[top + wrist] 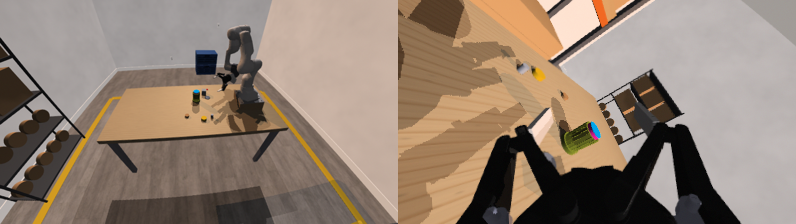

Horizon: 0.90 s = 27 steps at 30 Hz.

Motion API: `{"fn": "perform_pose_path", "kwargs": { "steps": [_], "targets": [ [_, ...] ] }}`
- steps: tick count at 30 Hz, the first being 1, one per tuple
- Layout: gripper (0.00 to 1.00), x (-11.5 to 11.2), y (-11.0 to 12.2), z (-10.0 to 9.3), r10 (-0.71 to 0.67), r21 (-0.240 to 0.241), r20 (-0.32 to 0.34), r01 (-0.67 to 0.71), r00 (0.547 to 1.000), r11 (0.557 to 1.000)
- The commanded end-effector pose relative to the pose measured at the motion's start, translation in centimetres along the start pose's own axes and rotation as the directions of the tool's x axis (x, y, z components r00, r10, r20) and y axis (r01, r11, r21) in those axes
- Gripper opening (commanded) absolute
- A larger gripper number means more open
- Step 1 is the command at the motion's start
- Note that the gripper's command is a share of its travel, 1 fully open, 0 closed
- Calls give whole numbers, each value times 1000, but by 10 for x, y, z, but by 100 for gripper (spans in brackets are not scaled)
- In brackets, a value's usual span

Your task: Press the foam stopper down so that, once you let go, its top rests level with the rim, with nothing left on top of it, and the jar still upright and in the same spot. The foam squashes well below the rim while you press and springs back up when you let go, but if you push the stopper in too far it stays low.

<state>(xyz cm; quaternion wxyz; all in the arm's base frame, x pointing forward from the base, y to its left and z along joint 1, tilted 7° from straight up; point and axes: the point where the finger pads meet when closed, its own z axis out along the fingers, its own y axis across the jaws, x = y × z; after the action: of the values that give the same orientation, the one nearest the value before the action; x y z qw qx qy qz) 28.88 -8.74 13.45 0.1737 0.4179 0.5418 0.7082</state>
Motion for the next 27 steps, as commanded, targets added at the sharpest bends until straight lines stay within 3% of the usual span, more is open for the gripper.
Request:
{"fn": "perform_pose_path", "kwargs": {
  "steps": [1,17,18,27],
  "targets": [
    [100,0,0,0,0,0,0,0,1000,1000],
    [100,0,0,0,0,0,0,0,1000,1000],
    [0,0,0,0,0,0,0,0,1000,1000],
    [0,2,-2,3,-13,17,-23,13,1000,1000]
  ]
}}
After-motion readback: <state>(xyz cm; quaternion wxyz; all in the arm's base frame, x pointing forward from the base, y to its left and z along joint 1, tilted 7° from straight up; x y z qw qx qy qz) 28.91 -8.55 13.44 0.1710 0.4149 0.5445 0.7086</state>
